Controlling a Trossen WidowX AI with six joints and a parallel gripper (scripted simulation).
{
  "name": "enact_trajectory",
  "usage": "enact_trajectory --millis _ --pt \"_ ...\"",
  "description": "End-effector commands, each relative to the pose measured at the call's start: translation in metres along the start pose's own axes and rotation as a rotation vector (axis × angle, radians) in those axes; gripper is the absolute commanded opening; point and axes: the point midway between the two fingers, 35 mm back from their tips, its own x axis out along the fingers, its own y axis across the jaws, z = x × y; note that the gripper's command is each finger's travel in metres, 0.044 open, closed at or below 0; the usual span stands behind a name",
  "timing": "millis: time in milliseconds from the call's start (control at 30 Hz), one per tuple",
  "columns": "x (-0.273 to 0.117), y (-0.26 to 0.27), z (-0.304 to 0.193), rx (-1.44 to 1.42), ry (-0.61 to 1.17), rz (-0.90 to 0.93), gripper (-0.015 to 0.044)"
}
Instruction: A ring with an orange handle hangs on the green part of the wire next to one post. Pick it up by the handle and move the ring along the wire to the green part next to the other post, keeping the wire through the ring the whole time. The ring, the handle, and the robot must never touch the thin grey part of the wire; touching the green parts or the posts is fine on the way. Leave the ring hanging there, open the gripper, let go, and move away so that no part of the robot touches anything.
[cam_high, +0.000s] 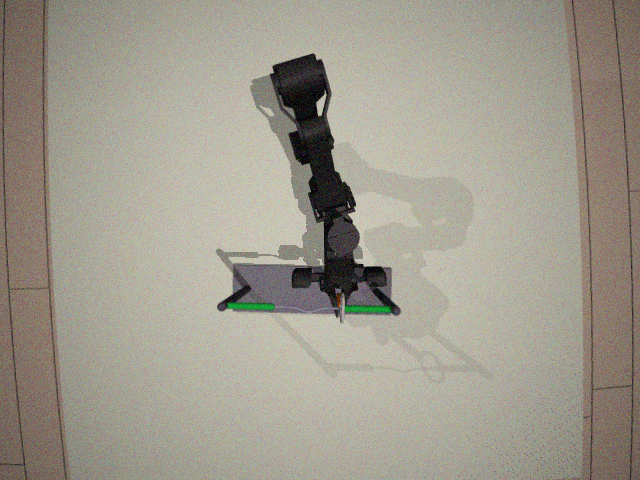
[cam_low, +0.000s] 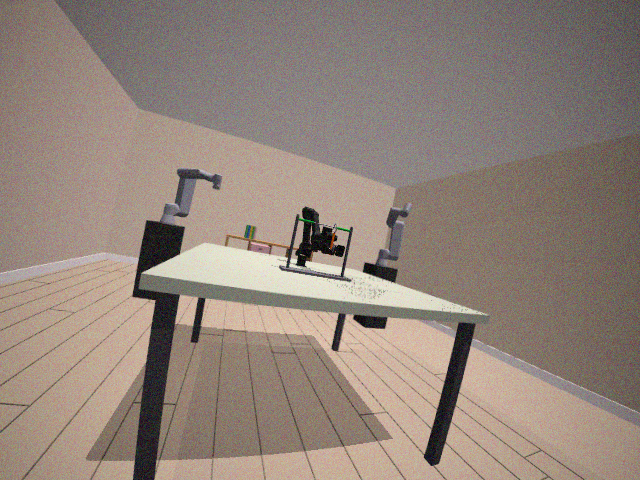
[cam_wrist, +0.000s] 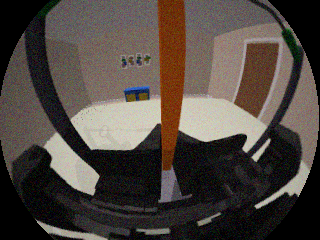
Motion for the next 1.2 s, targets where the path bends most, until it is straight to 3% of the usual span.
enact_trajectory --millis 0,1167 --pt "0.001 0.005 0.003 0.007 -0.007 -0.002 -0.0150" --pt "0.005 0.024 -0.013 0.008 -0.007 0.006 -0.0150"
